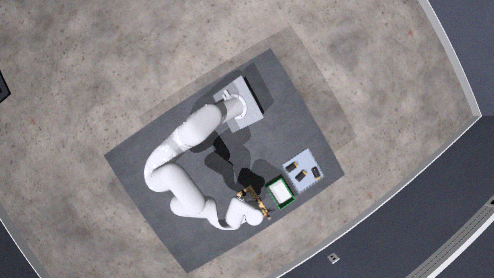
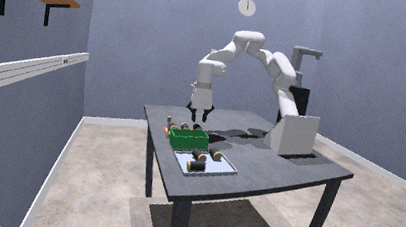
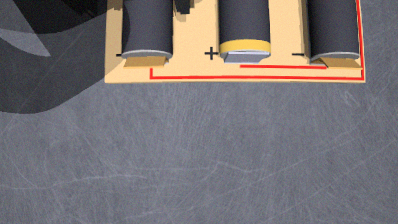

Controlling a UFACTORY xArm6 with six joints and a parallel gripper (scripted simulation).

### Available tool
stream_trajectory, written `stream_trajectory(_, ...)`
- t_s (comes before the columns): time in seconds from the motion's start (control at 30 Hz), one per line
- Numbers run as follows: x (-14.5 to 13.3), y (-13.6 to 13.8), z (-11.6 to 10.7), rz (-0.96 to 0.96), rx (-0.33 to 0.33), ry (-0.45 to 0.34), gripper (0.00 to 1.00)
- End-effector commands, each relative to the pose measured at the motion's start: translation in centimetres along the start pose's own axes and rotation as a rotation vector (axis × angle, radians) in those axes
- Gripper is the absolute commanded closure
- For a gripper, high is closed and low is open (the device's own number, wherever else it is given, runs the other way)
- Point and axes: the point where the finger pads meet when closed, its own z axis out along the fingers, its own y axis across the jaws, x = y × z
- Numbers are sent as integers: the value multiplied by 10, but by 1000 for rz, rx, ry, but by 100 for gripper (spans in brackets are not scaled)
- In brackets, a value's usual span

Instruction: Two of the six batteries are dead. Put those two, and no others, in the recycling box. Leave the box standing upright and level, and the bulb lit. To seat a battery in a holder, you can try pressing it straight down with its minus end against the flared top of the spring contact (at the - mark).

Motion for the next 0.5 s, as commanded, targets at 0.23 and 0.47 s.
stream_trajectory(0.23, 0, -1, 29, 1, 2, 0, 49)
stream_trajectory(0.47, 0, -1, 32, 1, 2, 0, 49)
